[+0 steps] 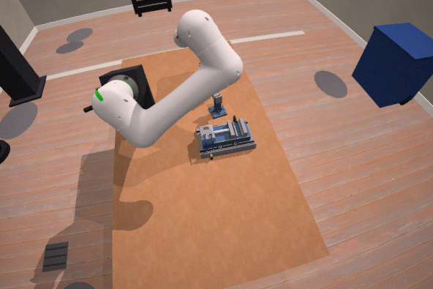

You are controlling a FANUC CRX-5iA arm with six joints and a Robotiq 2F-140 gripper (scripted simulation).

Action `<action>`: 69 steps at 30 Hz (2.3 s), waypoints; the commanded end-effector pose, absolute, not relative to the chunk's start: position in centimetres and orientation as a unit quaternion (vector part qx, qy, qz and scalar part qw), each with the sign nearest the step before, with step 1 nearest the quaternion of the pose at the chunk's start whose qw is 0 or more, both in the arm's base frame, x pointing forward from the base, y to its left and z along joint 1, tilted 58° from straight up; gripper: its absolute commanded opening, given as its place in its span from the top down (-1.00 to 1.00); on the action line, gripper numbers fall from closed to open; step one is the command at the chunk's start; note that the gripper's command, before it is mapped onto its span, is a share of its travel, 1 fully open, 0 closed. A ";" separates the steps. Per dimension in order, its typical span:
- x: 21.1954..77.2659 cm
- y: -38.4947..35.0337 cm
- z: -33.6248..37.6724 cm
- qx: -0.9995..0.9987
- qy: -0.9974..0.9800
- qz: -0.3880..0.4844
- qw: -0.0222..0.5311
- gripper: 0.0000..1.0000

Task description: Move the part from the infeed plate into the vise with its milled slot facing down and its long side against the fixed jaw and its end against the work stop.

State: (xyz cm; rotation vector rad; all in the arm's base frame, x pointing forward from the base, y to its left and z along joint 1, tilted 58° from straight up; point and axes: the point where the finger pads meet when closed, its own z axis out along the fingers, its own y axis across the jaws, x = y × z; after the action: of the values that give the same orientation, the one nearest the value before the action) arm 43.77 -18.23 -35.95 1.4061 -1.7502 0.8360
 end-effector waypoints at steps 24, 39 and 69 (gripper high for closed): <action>43.3 -21.1 -37.8 0.547 -0.680 0.325 0.364 -0.02; 43.2 -22.0 -38.3 0.547 -0.680 0.325 0.364 -0.02; 43.1 -22.3 -38.5 0.547 -0.680 0.325 0.364 -0.02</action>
State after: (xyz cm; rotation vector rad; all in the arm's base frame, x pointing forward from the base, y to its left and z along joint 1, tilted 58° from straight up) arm 43.13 -22.29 -38.49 1.4064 -1.7503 0.8366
